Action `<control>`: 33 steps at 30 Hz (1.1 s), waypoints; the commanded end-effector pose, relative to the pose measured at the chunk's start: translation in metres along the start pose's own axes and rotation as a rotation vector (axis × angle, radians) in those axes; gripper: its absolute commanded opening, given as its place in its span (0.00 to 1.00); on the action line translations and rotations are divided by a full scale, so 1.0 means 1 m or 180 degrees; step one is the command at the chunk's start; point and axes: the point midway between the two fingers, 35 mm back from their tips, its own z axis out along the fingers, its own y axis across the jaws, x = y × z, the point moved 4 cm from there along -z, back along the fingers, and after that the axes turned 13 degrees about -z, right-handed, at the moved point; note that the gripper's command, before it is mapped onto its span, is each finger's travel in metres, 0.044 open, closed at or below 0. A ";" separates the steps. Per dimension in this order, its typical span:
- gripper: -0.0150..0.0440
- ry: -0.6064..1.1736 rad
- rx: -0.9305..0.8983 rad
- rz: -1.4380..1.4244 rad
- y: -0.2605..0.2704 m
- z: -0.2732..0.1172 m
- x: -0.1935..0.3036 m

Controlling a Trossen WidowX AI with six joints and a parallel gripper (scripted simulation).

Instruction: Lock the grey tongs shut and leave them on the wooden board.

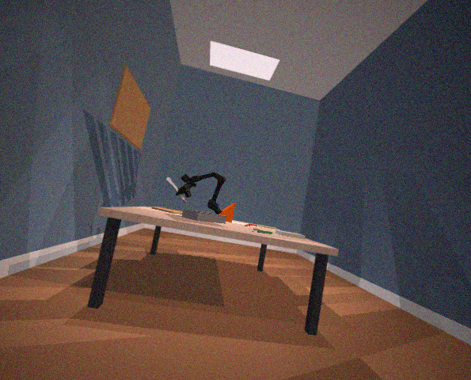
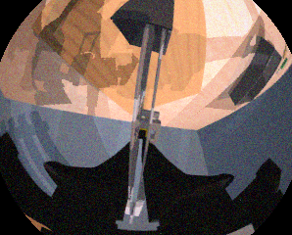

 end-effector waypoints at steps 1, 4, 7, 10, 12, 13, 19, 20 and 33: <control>0.00 -0.0099 0.0003 0.0082 0.001 0.001 0.006; 0.00 -0.0214 0.0021 0.0150 0.000 0.004 0.008; 0.00 -0.0335 0.0041 0.0208 -0.001 0.005 0.009; 0.00 -0.0462 0.0063 0.0253 -0.002 0.007 0.010; 0.00 -0.0549 0.0078 0.0276 -0.003 0.008 0.011; 0.00 -0.0593 0.0086 0.0285 -0.003 0.008 0.012; 0.00 -0.0868 0.0134 0.0310 -0.007 0.010 0.014; 0.00 -0.0913 0.0142 0.0308 -0.007 0.010 0.014; 0.00 -0.1518 0.0233 0.0146 -0.015 0.008 0.018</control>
